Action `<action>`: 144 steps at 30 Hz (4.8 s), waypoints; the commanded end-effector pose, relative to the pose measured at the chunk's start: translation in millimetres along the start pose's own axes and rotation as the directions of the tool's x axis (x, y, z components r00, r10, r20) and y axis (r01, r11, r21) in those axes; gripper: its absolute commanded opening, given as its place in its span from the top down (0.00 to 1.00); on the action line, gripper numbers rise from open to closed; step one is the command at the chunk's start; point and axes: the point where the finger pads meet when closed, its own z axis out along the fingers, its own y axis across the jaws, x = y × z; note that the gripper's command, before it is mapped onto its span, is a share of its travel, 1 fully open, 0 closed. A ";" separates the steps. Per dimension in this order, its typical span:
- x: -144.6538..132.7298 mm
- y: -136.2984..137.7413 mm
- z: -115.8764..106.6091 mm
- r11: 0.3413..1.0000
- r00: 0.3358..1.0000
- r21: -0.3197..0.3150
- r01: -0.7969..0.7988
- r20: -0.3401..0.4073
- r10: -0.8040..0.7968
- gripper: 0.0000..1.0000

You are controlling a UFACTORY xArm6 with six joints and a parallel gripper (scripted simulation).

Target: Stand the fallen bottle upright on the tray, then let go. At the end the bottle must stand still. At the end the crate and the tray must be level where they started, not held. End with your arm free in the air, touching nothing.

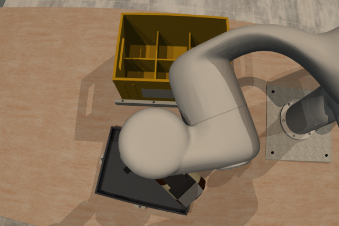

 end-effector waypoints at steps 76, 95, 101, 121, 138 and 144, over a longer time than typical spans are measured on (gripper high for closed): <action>2.1 1.8 -4.0 1.000 0.973 -0.010 0.001 0.233 0.001 1.00; 2.1 1.8 -4.0 1.000 0.972 -0.009 0.001 0.235 0.001 1.00; 2.2 1.5 -3.9 1.000 0.969 -0.008 0.001 0.246 0.001 1.00; 3.4 1.0 -4.1 1.000 0.935 -0.005 -0.001 0.353 0.002 1.00; 4.1 1.8 -4.9 1.000 0.917 -0.010 0.001 0.399 0.003 1.00; 4.1 1.8 -4.9 1.000 0.917 -0.010 0.001 0.399 0.003 1.00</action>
